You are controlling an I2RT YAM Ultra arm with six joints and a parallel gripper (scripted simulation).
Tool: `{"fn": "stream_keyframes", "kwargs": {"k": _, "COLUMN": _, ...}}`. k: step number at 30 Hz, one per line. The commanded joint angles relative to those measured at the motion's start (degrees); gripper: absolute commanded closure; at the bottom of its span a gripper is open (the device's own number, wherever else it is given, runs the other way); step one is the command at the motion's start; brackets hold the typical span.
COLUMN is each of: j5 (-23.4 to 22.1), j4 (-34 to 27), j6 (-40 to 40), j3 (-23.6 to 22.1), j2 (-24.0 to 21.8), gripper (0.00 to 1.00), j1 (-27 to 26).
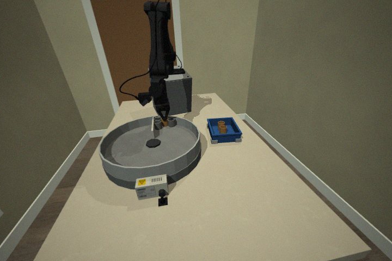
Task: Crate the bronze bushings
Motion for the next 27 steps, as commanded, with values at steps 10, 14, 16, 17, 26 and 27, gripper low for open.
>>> {"fn": "stream_keyframes", "kwargs": {"k": 10, "j5": 0.67, "j4": 2.13, "j6": -0.09, "j3": -1.49, "j2": 1.07, "gripper": 0.87, "j1": -0.65}}
{"fn": "stream_keyframes", "kwargs": {"k": 14, "j5": 0.67, "j4": 2.05, "j6": -0.09, "j3": -1.49, "j2": 1.07, "gripper": 0.87, "j1": -0.65}}
{"fn": "stream_keyframes", "kwargs": {"k": 16, "j5": 0.67, "j4": 2.05, "j6": -0.09, "j3": -1.49, "j2": 1.07, "gripper": 0.87, "j1": -0.65}}
{"fn": "stream_keyframes", "kwargs": {"k": 17, "j5": 0.67, "j4": 2.05, "j6": -0.09, "j3": -1.49, "j2": 1.07, "gripper": 0.87, "j1": -0.65}}
{"fn": "stream_keyframes", "kwargs": {"k": 26, "j5": 0.67, "j4": 2.05, "j6": -0.09, "j3": -1.49, "j2": 1.07, "gripper": 0.87, "j1": -0.65}}
{"fn": "stream_keyframes", "kwargs": {"k": 27, "j5": 0.67, "j4": 2.05, "j6": -0.09, "j3": -1.49, "j2": 1.07, "gripper": 0.87, "j1": -0.65}}
